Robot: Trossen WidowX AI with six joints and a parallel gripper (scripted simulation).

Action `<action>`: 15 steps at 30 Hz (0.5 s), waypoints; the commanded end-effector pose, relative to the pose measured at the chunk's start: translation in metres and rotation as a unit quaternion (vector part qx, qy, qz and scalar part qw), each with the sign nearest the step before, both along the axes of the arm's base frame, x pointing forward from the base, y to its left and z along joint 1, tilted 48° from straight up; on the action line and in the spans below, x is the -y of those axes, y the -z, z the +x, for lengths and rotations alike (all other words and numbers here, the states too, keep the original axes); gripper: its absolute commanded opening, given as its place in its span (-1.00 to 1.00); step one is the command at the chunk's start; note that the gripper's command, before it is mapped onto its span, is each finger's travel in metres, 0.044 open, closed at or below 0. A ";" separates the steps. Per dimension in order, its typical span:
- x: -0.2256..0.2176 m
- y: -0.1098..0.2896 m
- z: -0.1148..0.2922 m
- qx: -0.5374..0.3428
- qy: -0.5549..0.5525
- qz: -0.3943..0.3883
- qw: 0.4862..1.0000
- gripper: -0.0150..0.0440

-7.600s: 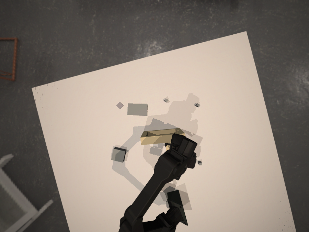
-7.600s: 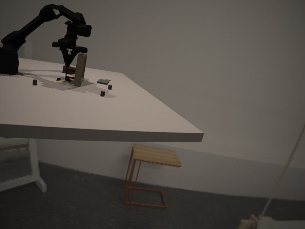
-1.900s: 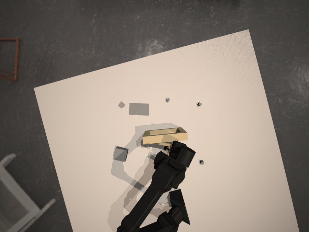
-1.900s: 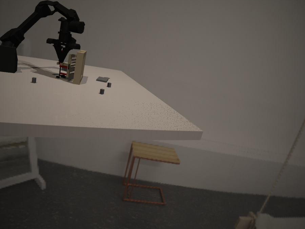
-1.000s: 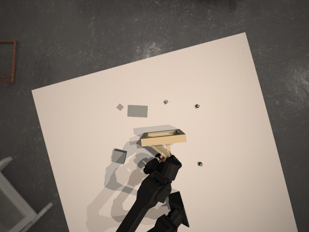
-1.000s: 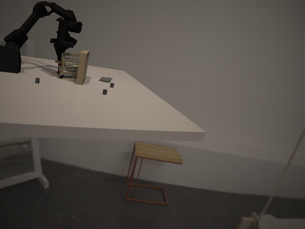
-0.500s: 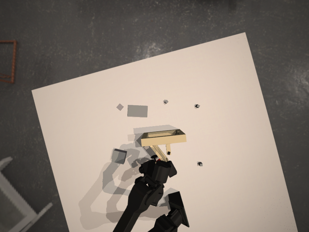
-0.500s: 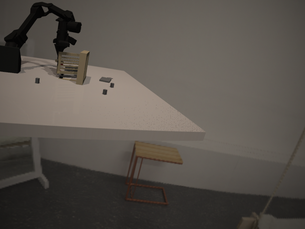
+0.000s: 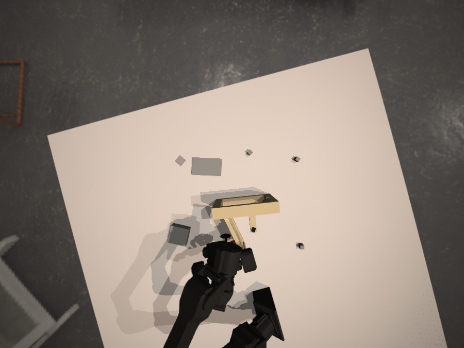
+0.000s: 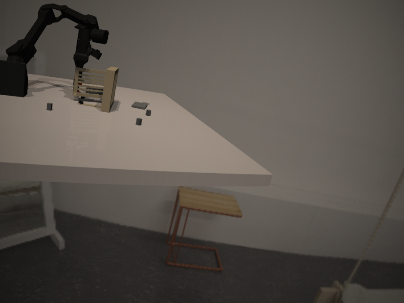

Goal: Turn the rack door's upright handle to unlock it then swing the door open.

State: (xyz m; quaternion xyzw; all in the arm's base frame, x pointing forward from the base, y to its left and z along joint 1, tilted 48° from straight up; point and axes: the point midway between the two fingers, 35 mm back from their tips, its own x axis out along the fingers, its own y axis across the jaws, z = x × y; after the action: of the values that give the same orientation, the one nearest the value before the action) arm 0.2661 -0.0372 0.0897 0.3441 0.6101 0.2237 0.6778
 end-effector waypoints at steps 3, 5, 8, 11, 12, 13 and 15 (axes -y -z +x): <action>-0.007 -0.010 0.005 -0.036 0.036 0.009 0.999 -0.44; -0.010 -0.013 0.007 -0.046 0.046 0.012 0.998 -0.44; -0.013 -0.017 0.010 -0.062 0.061 0.015 0.996 -0.44; -0.016 -0.021 0.013 -0.078 0.076 0.019 0.994 -0.44; -0.017 -0.022 0.014 -0.083 0.081 0.020 0.993 -0.44; -0.018 -0.024 0.015 -0.089 0.086 0.021 0.992 -0.44; -0.020 -0.026 0.017 -0.099 0.096 0.024 0.990 -0.44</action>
State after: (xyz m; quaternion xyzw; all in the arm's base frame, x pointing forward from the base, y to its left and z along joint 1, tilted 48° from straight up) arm 0.2787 -0.0205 0.1108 0.4178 0.6309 0.1550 0.6351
